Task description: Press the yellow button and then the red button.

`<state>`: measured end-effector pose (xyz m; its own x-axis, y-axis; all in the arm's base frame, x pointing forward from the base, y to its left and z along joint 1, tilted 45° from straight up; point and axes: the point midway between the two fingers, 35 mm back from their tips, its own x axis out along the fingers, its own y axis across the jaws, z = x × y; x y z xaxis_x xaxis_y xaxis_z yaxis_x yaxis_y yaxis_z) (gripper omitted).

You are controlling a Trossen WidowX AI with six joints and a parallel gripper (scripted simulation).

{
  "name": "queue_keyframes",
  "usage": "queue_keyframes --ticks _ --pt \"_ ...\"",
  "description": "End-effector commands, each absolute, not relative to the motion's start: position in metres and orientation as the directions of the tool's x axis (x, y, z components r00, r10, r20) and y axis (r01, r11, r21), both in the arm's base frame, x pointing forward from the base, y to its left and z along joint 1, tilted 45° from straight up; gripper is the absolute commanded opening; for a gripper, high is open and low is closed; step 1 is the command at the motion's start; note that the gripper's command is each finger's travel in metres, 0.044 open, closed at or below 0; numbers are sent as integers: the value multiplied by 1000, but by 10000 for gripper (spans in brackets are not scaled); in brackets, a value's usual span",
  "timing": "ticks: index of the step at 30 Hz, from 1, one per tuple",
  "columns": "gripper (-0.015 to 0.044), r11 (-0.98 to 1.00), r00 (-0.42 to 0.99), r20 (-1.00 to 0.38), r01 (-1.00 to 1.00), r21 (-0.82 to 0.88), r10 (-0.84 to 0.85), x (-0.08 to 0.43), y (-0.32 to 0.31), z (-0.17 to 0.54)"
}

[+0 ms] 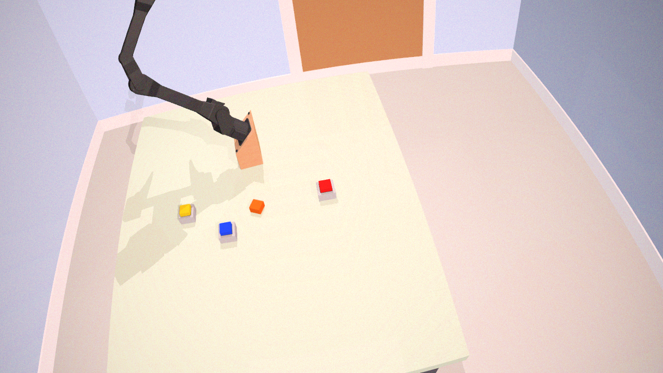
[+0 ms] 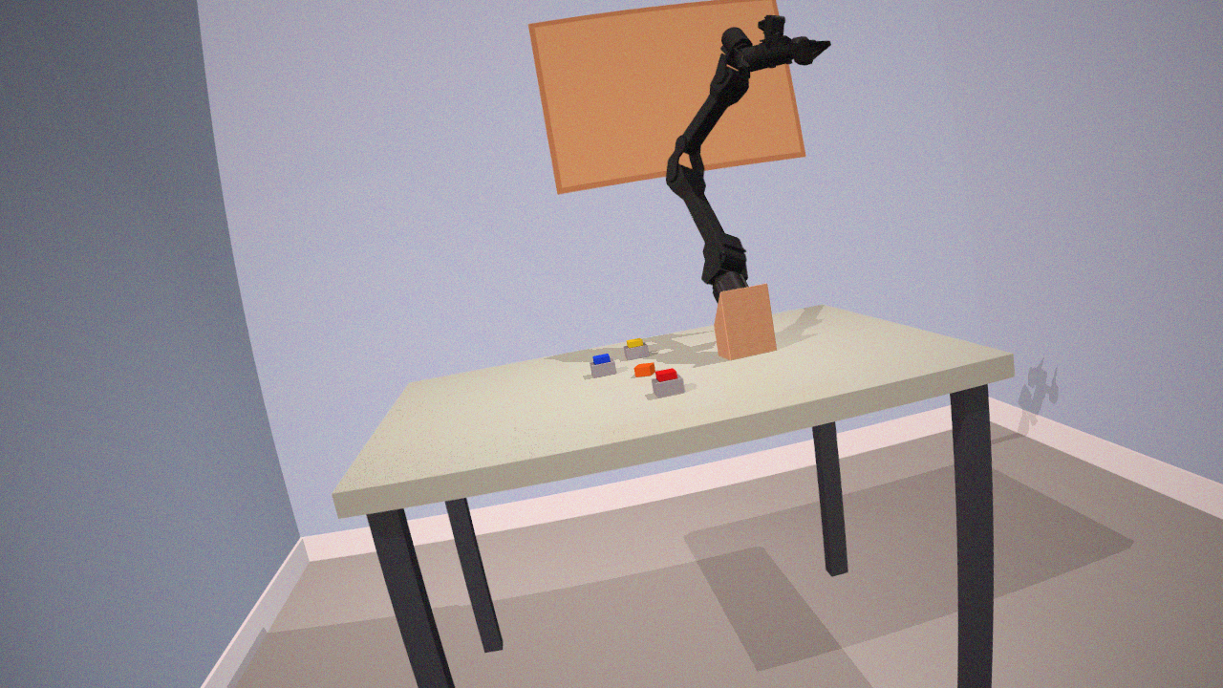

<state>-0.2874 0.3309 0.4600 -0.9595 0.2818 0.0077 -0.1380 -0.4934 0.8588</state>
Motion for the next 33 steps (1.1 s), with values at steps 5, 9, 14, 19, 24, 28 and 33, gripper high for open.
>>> queue_keyframes --ticks 5,9,14,19,24,28,33 --pt "400 -309 -726 -137 -446 840 674 -168 405 419" --pt "400 -168 -563 -219 -555 814 797 -105 423 396" --pt "400 39 -330 -326 -647 762 886 -23 429 368" --pt "400 267 -86 -435 -679 684 896 57 415 339" --pt "400 494 148 -541 -648 579 828 132 381 311" --pt "400 662 313 -620 -579 476 720 184 342 289" --pt "400 835 472 -707 -446 323 526 237 278 263"
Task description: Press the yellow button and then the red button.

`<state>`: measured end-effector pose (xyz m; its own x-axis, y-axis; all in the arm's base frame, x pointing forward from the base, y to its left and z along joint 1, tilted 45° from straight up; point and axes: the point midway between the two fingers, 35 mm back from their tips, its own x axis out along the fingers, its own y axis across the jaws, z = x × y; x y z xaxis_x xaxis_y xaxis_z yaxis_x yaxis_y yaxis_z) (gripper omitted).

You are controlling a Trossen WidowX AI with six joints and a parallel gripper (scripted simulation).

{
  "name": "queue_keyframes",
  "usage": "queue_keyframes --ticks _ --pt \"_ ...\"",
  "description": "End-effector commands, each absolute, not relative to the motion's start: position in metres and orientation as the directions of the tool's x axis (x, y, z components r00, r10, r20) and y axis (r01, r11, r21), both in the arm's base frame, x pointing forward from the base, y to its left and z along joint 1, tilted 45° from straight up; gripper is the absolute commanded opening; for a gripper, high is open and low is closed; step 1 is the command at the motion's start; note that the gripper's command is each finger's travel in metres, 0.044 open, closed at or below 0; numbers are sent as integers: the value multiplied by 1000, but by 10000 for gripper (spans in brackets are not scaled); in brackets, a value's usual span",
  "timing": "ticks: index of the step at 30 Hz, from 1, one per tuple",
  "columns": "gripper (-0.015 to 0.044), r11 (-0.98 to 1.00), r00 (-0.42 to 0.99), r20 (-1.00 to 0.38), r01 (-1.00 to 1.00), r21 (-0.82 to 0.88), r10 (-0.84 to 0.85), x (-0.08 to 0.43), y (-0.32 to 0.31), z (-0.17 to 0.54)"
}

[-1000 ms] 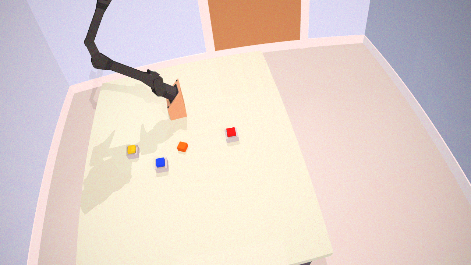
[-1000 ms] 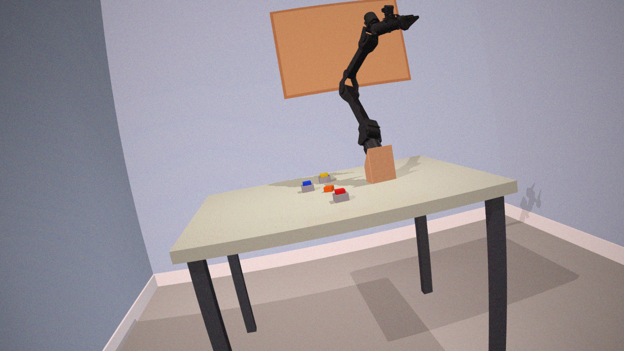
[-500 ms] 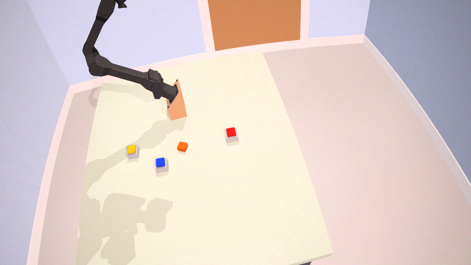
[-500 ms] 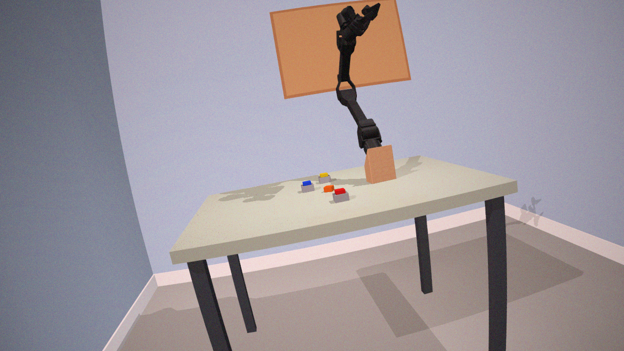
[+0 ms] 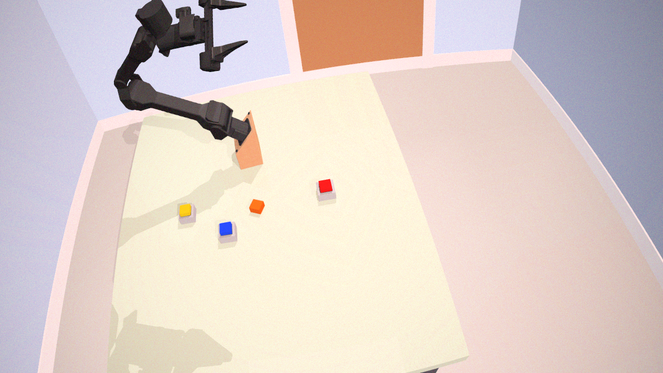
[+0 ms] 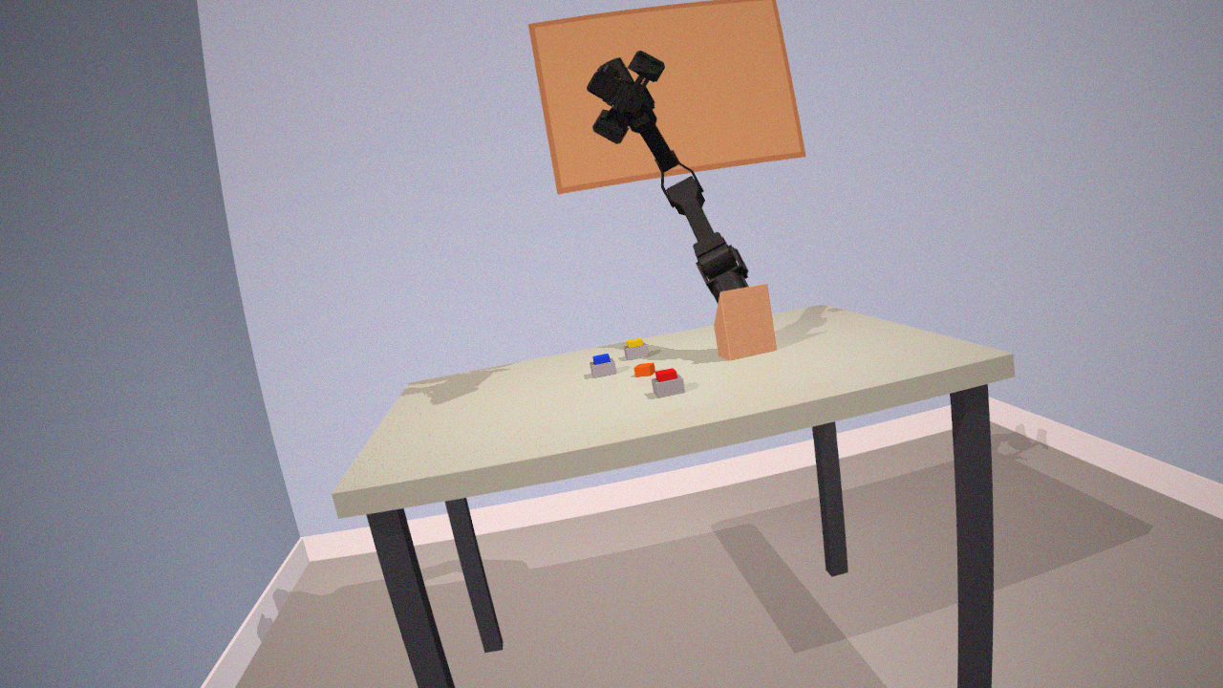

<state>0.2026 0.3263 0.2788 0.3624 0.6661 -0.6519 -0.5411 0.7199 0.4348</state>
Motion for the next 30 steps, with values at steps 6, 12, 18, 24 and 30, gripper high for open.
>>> queue_keyframes --ticks 6,12,18,24,30 --pt "400 965 571 -788 -240 107 230 277 187 237" --pt "400 991 546 -832 -26 -134 -99 287 85 215" --pt "400 913 387 -827 140 -384 -407 262 -15 201" --pt "400 764 104 -762 200 -614 -639 203 -101 196" --pt "400 685 -72 -703 175 -707 -708 163 -135 197"
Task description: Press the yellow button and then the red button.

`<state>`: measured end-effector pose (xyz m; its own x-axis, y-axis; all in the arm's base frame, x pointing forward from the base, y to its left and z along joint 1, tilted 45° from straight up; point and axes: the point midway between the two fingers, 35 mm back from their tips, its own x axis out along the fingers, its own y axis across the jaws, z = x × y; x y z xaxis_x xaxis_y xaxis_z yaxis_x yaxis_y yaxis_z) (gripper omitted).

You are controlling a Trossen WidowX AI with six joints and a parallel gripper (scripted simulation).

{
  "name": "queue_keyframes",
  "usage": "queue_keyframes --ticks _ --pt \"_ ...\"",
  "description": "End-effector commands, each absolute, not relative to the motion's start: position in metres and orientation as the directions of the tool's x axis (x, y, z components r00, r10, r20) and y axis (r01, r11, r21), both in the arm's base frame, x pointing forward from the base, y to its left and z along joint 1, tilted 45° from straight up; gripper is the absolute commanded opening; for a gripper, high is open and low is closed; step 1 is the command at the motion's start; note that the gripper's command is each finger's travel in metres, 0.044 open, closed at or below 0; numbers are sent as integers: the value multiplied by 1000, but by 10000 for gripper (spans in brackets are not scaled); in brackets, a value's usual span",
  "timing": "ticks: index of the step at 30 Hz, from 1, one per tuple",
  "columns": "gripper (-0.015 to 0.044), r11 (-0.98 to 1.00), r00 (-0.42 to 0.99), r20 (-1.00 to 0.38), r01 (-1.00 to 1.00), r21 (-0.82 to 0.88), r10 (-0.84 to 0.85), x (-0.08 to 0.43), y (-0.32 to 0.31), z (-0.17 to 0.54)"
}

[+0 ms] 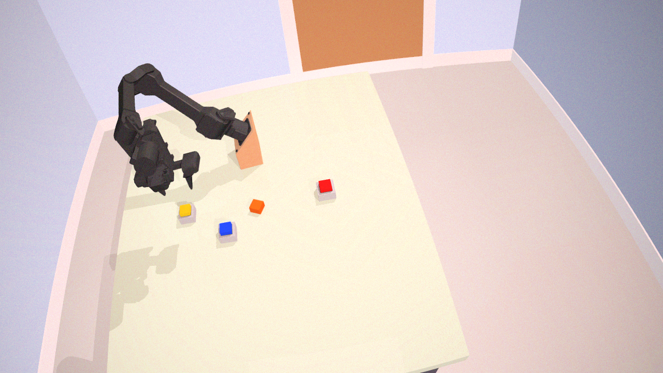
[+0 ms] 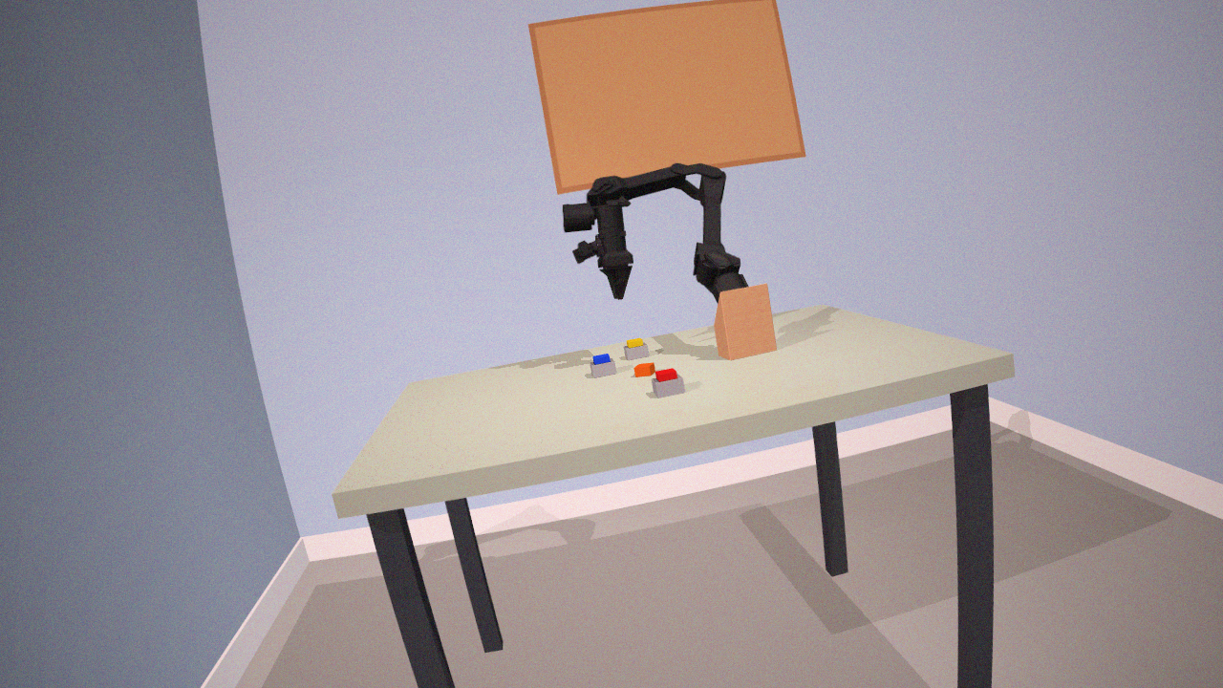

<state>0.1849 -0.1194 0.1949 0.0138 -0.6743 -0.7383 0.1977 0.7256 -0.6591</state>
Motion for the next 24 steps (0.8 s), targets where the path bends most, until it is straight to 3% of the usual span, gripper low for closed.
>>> queue_keyframes --ticks 1,7,14,21,24 --pt "400 685 -72 -703 175 -707 -708 163 -135 197" --pt "400 685 -72 -703 175 -707 -708 163 -135 197" --pt "216 683 -71 -701 176 -709 -710 158 -177 156" --pt "32 682 -71 -700 176 -710 -710 158 -179 155" --pt "20 682 -71 -700 176 -710 -710 158 -179 155"
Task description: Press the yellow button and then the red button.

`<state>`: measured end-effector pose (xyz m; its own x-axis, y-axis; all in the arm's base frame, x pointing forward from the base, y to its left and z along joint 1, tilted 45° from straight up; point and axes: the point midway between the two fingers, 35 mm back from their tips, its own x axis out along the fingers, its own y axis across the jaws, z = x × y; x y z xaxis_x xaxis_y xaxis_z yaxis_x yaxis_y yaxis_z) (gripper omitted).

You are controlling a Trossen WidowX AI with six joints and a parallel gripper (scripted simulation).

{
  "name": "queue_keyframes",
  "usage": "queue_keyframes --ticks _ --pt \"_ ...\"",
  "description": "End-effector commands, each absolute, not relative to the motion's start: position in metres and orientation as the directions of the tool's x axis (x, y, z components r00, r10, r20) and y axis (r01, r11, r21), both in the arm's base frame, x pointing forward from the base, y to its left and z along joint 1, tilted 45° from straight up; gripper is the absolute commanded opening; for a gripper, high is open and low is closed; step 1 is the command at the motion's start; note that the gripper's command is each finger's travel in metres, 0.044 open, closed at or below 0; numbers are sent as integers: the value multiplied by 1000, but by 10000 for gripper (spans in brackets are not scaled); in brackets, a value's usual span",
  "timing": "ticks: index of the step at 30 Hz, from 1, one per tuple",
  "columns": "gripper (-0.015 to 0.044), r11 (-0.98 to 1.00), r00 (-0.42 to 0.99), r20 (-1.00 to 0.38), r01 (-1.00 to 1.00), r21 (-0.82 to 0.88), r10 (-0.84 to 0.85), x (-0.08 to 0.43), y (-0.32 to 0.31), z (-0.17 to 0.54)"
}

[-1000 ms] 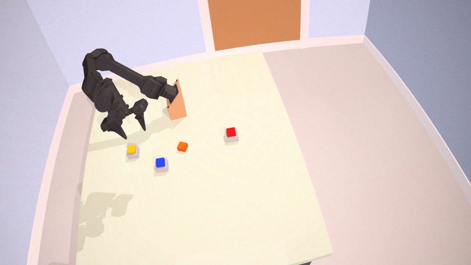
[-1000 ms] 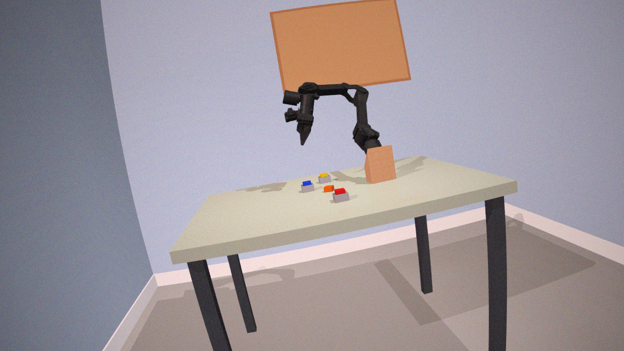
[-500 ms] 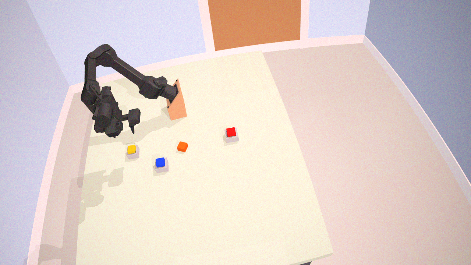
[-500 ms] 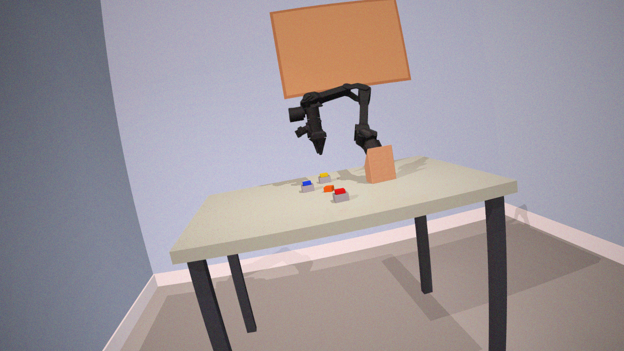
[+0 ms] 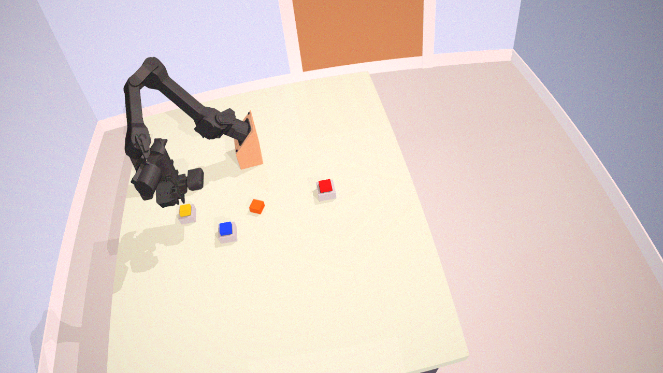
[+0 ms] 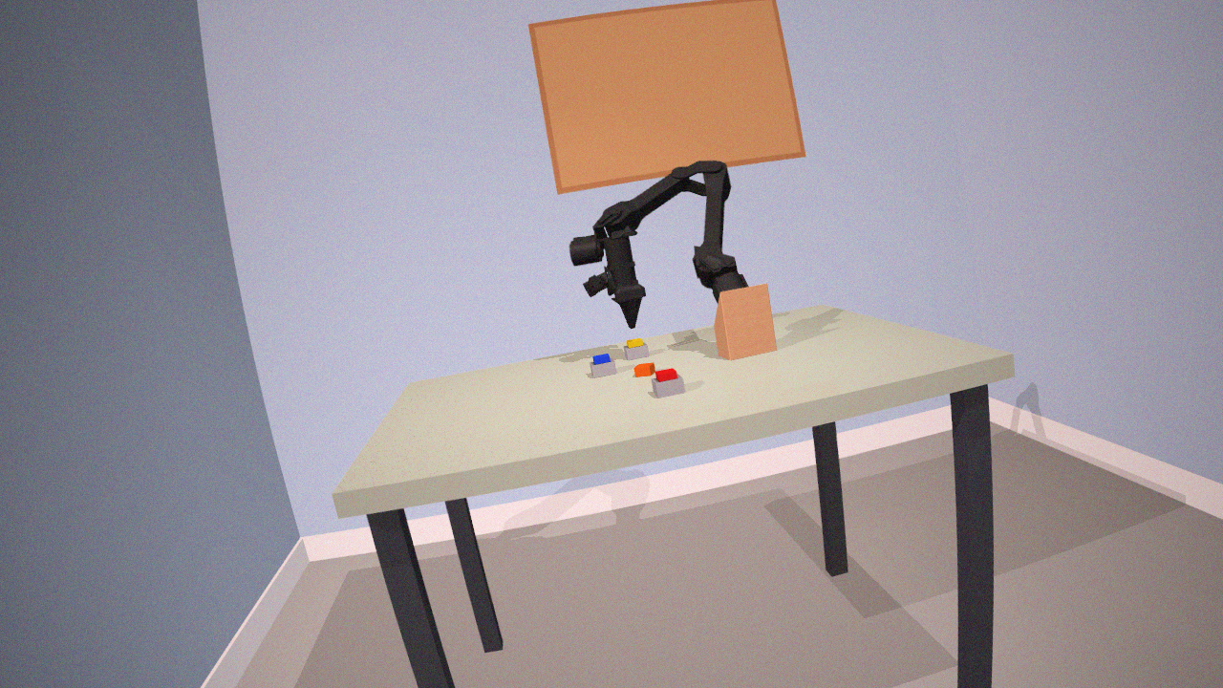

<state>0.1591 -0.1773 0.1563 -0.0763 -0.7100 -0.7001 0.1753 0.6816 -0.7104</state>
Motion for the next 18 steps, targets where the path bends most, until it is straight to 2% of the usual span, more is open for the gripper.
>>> queue_keyframes --ticks 1,18 --pt "20 682 -71 -700 176 -710 -710 158 -179 155" --pt "20 683 -71 -701 177 -709 -710 158 -187 147"
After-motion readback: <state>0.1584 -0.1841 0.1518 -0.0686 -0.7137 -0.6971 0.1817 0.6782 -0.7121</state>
